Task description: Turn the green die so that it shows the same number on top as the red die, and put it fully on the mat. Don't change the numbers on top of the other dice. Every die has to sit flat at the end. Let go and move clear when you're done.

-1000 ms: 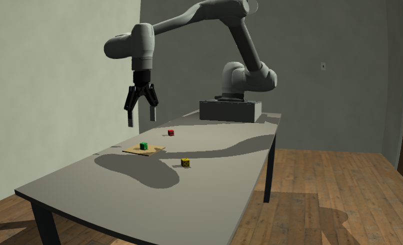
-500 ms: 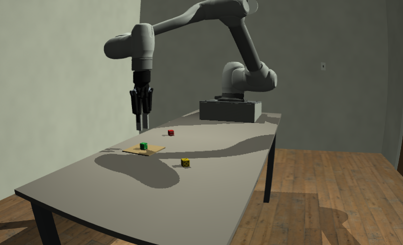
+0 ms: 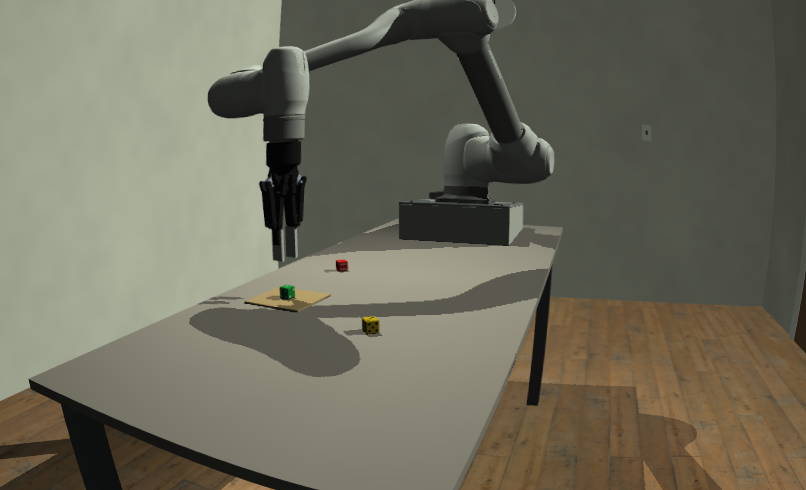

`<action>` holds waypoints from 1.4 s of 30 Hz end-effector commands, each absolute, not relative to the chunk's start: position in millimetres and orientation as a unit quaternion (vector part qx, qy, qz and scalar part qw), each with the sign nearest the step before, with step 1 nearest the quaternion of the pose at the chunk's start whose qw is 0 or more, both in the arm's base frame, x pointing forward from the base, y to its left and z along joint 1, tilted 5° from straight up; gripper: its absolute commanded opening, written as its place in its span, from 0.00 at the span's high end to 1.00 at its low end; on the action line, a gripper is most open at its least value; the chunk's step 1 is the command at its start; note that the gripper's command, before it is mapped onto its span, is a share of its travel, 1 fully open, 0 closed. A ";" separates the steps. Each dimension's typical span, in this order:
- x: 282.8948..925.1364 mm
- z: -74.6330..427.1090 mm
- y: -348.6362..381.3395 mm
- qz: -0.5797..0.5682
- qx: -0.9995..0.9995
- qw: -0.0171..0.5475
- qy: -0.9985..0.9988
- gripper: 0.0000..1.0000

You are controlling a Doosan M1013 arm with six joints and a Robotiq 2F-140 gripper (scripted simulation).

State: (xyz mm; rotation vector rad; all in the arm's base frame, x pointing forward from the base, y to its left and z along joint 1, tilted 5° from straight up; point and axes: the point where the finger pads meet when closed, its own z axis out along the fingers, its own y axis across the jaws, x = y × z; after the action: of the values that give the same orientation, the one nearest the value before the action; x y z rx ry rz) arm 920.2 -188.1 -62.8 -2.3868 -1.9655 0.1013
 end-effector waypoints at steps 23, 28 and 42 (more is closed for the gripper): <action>919.6 -70.3 -188.1 0.033 -0.771 0.024 -0.635 0.68; 919.3 -74.0 -188.2 0.033 -0.771 0.024 -0.635 0.68; 917.5 -95.6 -188.3 0.033 -0.771 0.024 -0.635 0.68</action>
State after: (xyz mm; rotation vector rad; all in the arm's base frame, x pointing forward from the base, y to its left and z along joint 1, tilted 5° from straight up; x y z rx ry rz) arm 917.7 -188.2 -92.7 -2.3868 -1.9656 0.1013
